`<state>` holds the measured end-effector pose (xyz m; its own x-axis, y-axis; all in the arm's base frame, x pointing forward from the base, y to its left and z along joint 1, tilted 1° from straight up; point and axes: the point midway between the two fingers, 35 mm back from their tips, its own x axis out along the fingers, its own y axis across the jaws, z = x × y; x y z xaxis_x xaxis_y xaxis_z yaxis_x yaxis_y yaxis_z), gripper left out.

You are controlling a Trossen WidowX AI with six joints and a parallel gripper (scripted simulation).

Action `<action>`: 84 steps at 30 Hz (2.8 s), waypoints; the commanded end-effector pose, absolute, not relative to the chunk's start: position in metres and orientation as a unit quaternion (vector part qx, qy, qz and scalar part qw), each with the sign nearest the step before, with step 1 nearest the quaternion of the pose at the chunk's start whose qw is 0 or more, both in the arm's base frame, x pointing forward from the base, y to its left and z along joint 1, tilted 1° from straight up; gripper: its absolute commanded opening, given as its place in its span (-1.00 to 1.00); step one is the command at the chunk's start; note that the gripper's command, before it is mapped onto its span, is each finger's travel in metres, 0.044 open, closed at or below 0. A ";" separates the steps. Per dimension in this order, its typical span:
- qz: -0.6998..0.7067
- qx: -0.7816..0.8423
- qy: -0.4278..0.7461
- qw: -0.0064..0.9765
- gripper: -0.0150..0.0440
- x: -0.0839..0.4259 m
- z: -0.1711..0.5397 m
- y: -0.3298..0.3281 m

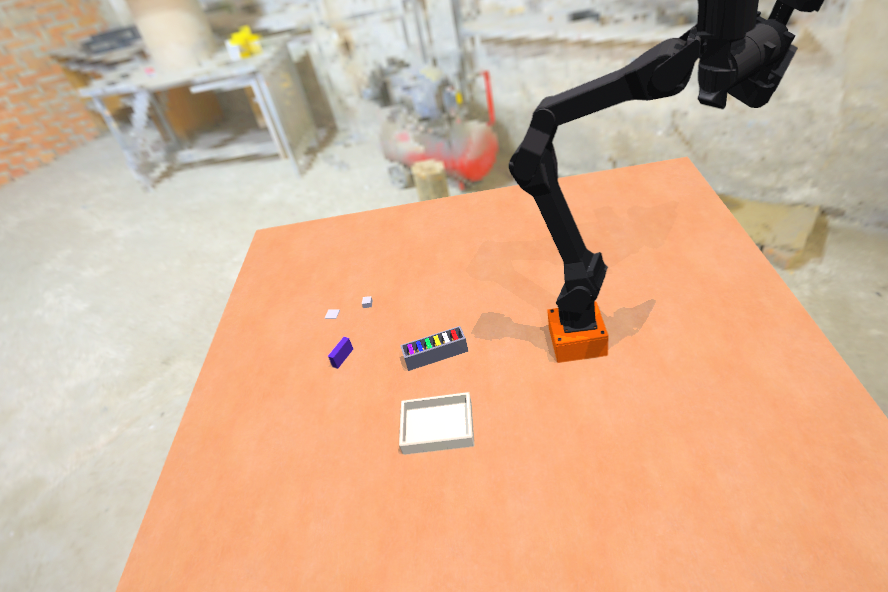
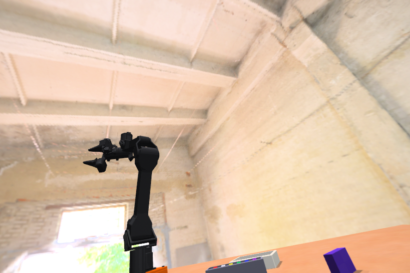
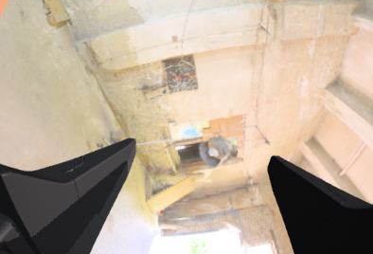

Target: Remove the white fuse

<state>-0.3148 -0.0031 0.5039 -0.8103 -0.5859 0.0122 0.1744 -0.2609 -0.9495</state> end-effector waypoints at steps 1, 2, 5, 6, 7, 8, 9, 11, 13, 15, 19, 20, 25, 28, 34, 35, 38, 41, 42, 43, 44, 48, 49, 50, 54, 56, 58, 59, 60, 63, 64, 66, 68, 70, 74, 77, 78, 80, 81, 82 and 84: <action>-0.773 -0.182 0.556 0.243 0.78 -0.315 0.503 -0.001; -0.777 -0.172 0.557 0.235 0.69 -0.317 0.500 0.007; -0.798 -0.116 0.561 0.187 0.42 -0.324 0.486 0.050; -0.804 -0.097 0.562 0.170 0.33 -0.324 0.480 0.066; -0.809 -0.077 0.562 0.153 0.24 -0.324 0.474 0.082; -0.815 -0.057 0.561 0.136 0.15 -0.323 0.469 0.097; -0.819 -0.036 0.560 0.119 0.06 -0.321 0.463 0.113; -0.829 -0.007 0.552 0.091 -0.11 -0.313 0.455 0.138; -0.839 0.019 0.540 0.063 -0.25 -0.302 0.448 0.161; -0.844 0.058 0.533 0.030 -0.25 -0.292 0.436 0.190; -0.847 0.135 0.514 -0.035 -0.25 -0.263 0.411 0.244; -0.846 0.154 0.508 -0.051 -0.25 -0.254 0.404 0.257; -0.838 0.253 0.464 -0.135 -0.25 -0.194 0.371 0.315; -0.827 0.310 0.431 -0.183 -0.25 -0.152 0.350 0.342; -0.798 0.412 0.353 -0.263 -0.25 -0.059 0.308 0.374; -0.792 0.427 0.339 -0.275 -0.25 -0.043 0.301 0.377; -0.773 0.471 0.292 -0.308 -0.25 0.005 0.279 0.379; -0.753 0.511 0.242 -0.338 -0.25 0.053 0.258 0.374; -0.745 0.524 0.224 -0.346 -0.25 0.069 0.250 0.371; -0.738 0.536 0.205 -0.355 -0.25 0.085 0.243 0.367; -0.731 0.547 0.187 -0.363 -0.25 0.100 0.236 0.362; -0.700 0.587 0.108 -0.391 -0.25 0.158 0.207 0.333; -0.693 0.596 0.088 -0.397 -0.25 0.172 0.200 0.324; -0.685 0.604 0.067 -0.402 -0.25 0.184 0.193 0.315; -0.654 0.629 -0.018 -0.420 -0.25 0.229 0.166 0.267; -0.640 0.637 -0.062 -0.426 -0.25 0.247 0.152 0.240; -0.625 0.642 -0.107 -0.431 -0.25 0.261 0.139 0.211; -0.618 0.643 -0.129 -0.433 -0.25 0.267 0.133 0.196; -0.612 0.643 -0.151 -0.435 -0.25 0.273 0.127 0.181; -0.592 0.639 -0.222 -0.437 -0.25 0.287 0.109 0.133; -0.586 0.636 -0.245 -0.437 -0.25 0.289 0.103 0.117; -0.575 0.627 -0.292 -0.437 -0.25 0.292 0.092 0.085; -0.566 0.614 -0.337 -0.435 -0.25 0.291 0.082 0.052; -0.558 0.598 -0.381 -0.432 -0.25 0.286 0.072 0.020; -0.553 0.583 -0.413 -0.429 -0.25 0.276 0.065 -0.006; -0.553 0.583 -0.413 -0.429 -0.25 0.276 0.065 -0.006; -0.553 0.583 -0.413 -0.429 -0.25 0.276 0.065 -0.006; -0.553 0.583 -0.413 -0.429 -0.25 0.276 0.065 -0.006; -0.553 0.583 -0.413 -0.429 -0.25 0.276 0.065 -0.006; -0.553 0.583 -0.413 -0.429 -0.25 0.276 0.064 -0.006; -0.553 0.583 -0.413 -0.429 -0.25 0.276 0.063 -0.006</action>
